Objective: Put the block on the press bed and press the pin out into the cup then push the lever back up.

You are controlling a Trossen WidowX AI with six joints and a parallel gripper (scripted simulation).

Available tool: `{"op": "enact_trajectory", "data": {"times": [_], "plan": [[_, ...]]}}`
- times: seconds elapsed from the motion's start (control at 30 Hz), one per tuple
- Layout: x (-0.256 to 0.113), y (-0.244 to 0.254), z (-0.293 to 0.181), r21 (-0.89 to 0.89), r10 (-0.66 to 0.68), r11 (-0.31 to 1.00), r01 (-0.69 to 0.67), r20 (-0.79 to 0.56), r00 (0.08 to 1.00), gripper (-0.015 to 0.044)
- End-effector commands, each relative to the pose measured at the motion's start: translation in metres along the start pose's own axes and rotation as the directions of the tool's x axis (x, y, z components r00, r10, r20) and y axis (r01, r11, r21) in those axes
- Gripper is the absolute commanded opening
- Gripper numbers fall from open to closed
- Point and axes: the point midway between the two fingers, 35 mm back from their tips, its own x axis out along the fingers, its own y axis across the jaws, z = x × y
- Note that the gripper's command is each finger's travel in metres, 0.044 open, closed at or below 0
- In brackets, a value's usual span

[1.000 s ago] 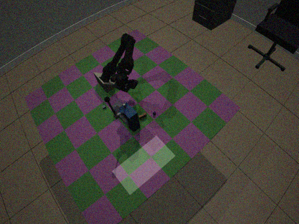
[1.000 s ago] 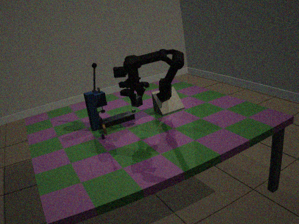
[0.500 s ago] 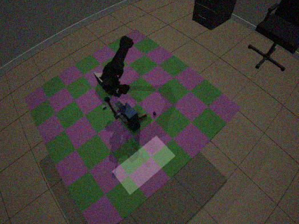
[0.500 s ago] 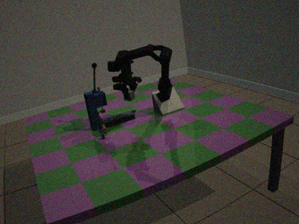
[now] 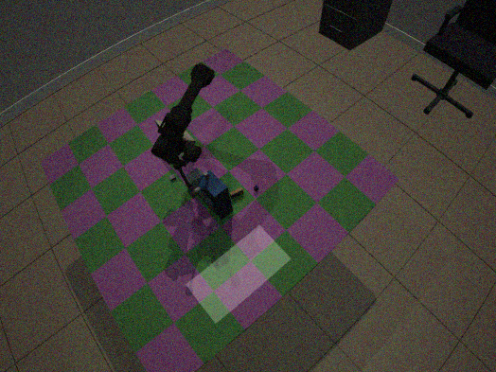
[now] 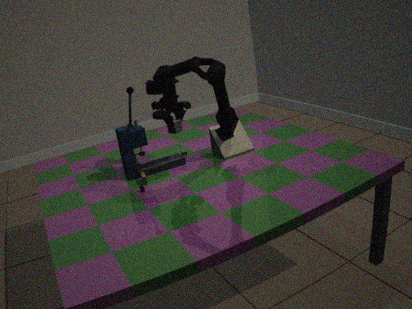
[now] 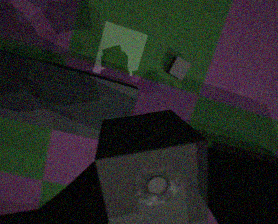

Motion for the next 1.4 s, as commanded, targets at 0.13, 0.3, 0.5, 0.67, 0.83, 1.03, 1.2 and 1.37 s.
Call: {"op": "enact_trajectory", "data": {"times": [0.13,0.3,0.5,0.67,0.83,1.03,1.2,1.37], "plan": [[-0.002,-0.001,0.003,0.199,-0.002,0.98,0.001,0.004,1.0,0.0],[-0.002,-0.001,0.003,0.354,-0.002,0.935,0.001,0.003,1.0,0.0],[-0.002,-0.001,0.003,0.374,-0.003,0.927,0.001,0.003,1.0,0.0],[0.015,0.009,0.004,0.385,-0.003,0.923,0.0,0.006,1.0,0.0],[0.04,0.023,0.004,0.399,-0.002,0.917,-0.001,0.006,1.0,0.0],[0.062,0.033,0.001,0.411,0.001,0.912,-0.001,0.001,1.0,0.0],[0.07,0.033,0.001,0.411,0.001,0.912,-0.001,0.001,1.0,0.0],[0.091,0.033,0.001,0.41,0.002,0.912,-0.002,0.0,1.0,0.0]]}}
